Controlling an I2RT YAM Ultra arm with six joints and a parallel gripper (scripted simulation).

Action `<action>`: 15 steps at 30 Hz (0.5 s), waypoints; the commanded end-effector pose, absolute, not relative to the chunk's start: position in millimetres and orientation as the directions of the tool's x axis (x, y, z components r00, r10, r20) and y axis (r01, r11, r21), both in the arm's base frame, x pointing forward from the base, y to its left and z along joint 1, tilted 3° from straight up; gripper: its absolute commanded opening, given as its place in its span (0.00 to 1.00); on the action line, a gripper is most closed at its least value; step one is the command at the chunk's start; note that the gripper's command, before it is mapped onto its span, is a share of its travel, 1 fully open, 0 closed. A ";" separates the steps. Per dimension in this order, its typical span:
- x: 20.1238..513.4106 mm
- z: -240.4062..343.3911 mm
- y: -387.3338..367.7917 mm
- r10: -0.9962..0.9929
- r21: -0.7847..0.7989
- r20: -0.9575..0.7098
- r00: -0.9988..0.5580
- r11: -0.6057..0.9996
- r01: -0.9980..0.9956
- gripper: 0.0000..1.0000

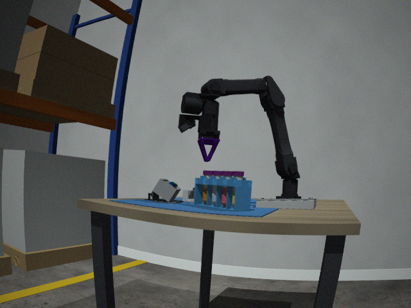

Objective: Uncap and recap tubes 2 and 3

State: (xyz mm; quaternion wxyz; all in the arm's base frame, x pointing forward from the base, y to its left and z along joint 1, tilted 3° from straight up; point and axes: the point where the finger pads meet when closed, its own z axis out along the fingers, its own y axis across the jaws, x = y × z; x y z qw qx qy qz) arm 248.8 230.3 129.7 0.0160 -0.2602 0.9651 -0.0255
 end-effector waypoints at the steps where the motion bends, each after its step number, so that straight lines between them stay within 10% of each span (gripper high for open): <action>1: 246.2 135.4 228.8 -0.502 -0.057 -0.016 -0.865 0.864 -0.501 0.49; 5: 246.2 135.4 228.8 -0.502 -0.057 -0.016 -0.865 0.864 -0.501 0.49; 6: 254.2 135.9 226.5 -0.429 -0.056 -0.021 -0.903 0.902 -0.427 0.00; 15: 302.7 138.6 213.0 -0.408 -0.057 -0.023 -0.913 0.912 -0.406 0.00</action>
